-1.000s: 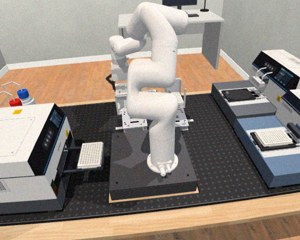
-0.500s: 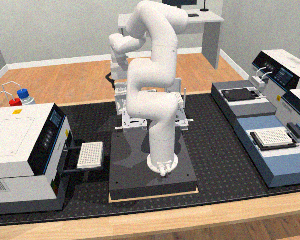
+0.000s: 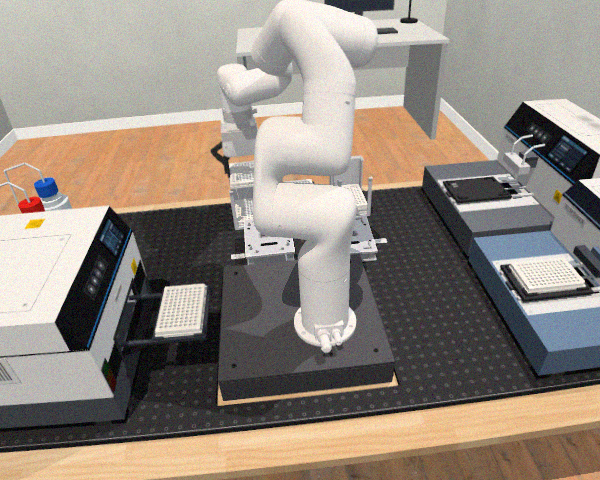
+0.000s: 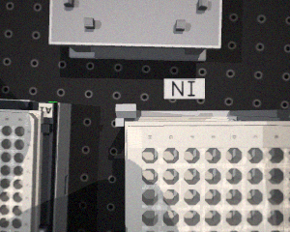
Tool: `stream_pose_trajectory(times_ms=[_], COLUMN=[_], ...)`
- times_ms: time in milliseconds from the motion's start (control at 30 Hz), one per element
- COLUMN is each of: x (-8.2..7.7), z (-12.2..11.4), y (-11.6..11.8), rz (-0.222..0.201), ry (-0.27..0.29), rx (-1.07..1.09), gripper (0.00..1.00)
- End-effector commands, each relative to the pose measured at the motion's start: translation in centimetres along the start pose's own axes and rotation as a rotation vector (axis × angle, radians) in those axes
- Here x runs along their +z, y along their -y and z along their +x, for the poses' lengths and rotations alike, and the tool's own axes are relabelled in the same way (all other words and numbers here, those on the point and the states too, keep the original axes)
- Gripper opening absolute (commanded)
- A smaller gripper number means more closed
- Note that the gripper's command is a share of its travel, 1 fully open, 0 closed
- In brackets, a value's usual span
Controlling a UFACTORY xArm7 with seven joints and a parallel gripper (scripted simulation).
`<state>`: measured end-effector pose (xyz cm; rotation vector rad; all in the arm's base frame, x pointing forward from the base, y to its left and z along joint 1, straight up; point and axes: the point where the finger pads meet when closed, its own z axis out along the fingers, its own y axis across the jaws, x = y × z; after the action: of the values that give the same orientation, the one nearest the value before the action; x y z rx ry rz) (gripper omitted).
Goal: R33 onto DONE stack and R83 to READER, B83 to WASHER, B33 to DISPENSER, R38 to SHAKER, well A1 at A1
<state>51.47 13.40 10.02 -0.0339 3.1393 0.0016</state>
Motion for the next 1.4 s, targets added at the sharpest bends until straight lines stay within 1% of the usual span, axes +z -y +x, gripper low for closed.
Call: stream_pose_trajectory(times_ms=[0,267,767,833,1367], x=[-0.5,-0.8,-2.8,-2.8,-4.8], z=[-0.1,-0.1,-0.1,-0.1,-0.1], y=[0.0,0.0,0.0,0.0,0.0], rz=[-0.001,-0.001,-0.001,-0.001,-0.001], ry=[0.004,0.004,0.004,0.004,0.004], rx=[0.000,0.000,0.000,0.000,0.000], gripper=[0.00,0.00,0.00,0.00,0.00])
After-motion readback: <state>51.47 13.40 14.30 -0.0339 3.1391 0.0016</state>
